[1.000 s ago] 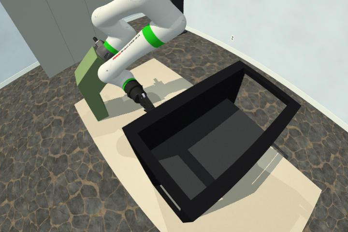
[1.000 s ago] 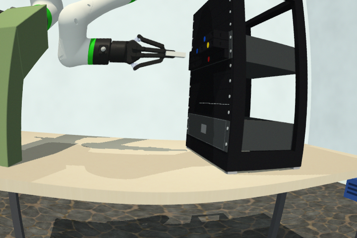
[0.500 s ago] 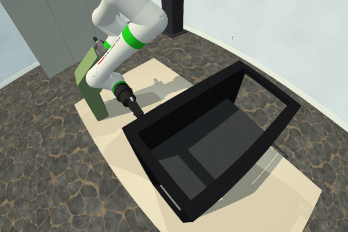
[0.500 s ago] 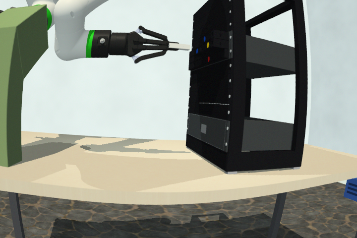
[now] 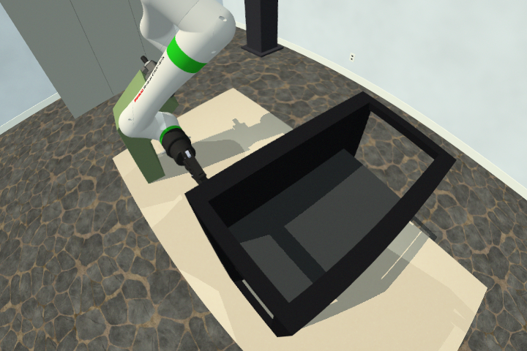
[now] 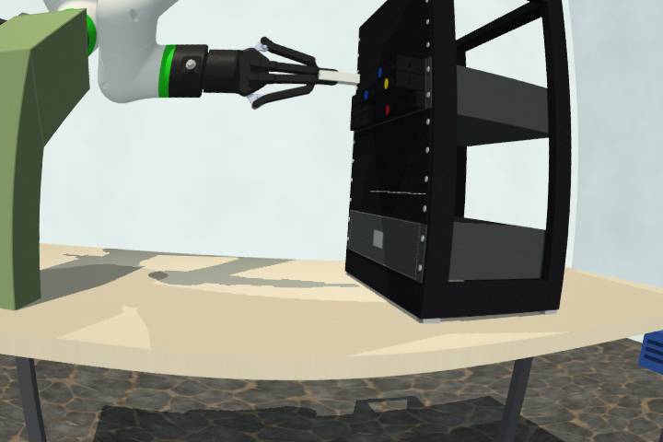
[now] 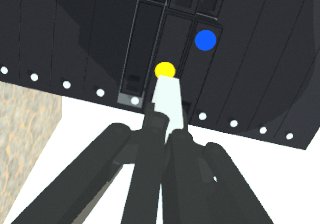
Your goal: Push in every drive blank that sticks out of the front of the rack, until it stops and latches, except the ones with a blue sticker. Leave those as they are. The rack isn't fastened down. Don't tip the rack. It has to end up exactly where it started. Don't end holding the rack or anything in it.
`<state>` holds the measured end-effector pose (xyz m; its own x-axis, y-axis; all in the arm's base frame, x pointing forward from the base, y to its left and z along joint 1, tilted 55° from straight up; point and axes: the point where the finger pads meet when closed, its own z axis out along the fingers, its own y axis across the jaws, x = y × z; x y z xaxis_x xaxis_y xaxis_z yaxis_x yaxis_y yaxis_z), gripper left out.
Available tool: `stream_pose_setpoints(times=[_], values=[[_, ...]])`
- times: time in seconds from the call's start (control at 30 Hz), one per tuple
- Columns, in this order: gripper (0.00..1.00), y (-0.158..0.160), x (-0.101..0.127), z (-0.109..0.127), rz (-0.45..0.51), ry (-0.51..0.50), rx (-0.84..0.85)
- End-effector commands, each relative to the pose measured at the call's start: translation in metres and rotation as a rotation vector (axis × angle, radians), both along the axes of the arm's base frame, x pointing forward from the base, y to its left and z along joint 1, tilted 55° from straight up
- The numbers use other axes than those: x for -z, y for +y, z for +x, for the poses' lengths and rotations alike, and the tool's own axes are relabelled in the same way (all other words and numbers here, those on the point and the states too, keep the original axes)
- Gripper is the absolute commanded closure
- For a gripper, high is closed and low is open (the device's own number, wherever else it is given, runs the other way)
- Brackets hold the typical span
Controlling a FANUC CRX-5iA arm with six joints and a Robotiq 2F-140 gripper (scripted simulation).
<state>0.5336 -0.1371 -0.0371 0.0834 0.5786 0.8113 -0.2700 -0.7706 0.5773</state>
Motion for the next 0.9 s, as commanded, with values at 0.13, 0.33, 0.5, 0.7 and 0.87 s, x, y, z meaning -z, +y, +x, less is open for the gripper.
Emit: stream_pose_setpoints(times=[0.13,0.33,0.5,0.7,0.87], values=[[1.0,-0.008,-0.003,0.028,0.0,0.0,0.0],[1.0,-0.011,-0.003,0.037,0.0,0.0,0.0],[1.0,-0.011,-0.003,0.037,0.0,0.0,0.0],[1.0,-0.011,-0.003,0.037,0.0,0.0,0.0],[1.0,-0.011,-0.003,0.037,0.0,0.0,0.0]])
